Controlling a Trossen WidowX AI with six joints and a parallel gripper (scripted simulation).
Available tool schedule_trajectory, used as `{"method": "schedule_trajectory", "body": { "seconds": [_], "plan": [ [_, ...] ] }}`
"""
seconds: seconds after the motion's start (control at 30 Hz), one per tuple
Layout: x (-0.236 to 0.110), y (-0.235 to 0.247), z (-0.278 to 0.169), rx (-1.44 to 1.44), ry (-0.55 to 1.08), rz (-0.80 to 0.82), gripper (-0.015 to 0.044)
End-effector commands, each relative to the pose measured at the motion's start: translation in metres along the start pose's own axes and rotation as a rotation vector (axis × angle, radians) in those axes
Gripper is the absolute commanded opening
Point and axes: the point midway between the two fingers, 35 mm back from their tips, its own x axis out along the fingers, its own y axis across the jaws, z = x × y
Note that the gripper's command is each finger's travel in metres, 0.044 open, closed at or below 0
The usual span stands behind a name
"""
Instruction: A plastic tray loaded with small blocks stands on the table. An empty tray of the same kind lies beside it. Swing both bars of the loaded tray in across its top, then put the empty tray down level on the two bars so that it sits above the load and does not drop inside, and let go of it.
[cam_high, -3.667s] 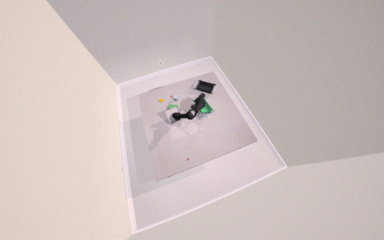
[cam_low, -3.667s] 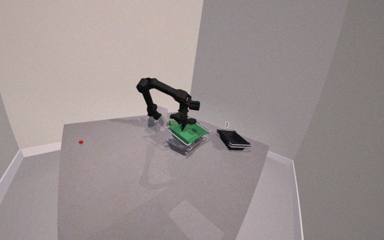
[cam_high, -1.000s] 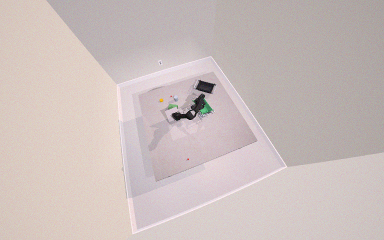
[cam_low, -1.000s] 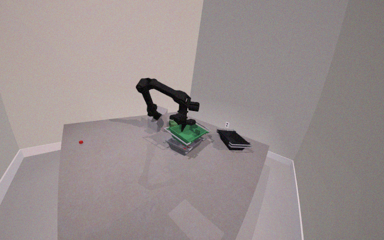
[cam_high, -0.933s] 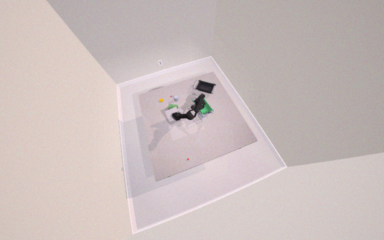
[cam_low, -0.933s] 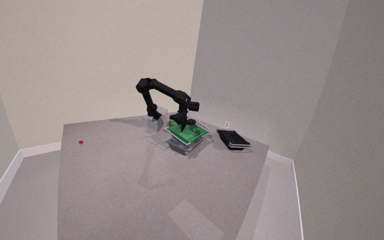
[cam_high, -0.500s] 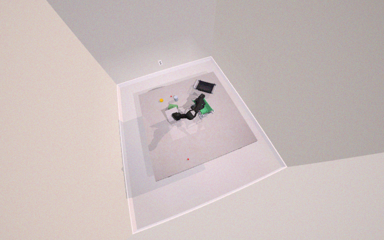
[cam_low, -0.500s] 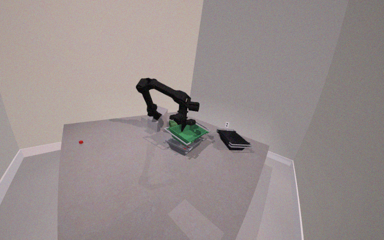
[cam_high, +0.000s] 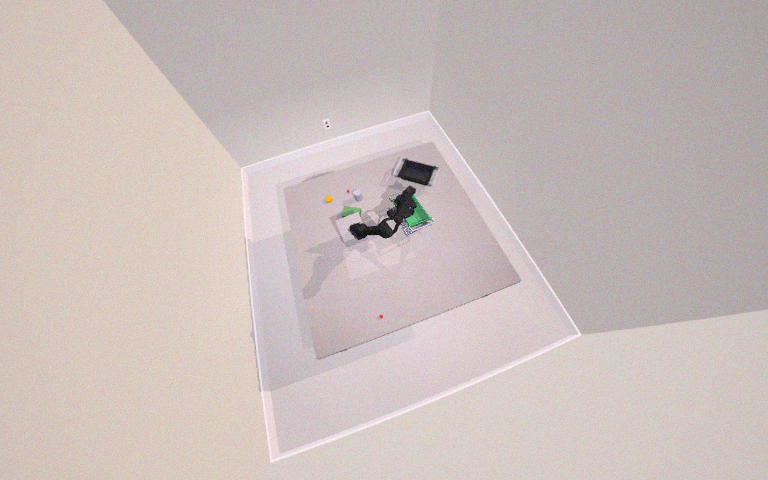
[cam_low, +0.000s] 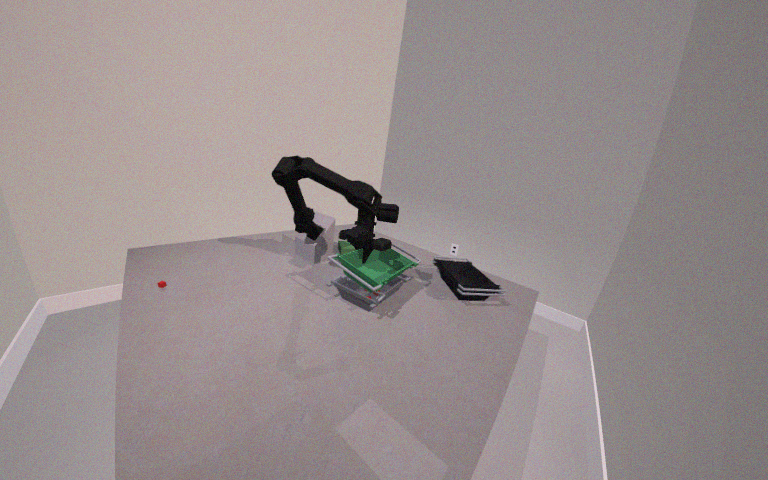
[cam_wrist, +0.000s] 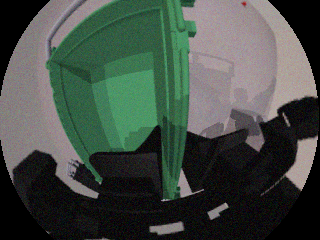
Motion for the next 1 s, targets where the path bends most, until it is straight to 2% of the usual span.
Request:
{"method": "schedule_trajectory", "body": {
  "seconds": [0.0, 0.2, 0.47, 0.97],
  "plan": [
    [0.007, -0.006, 0.002, -0.008, 0.0, -0.032, 0.0],
    [0.001, 0.0, 0.0, 0.0, 0.0, -0.001, 0.0],
    [0.014, -0.008, 0.002, -0.007, 0.0, -0.031, 0.0],
    [0.014, -0.009, 0.002, -0.008, 0.0, -0.032, 0.0]
  ]
}}
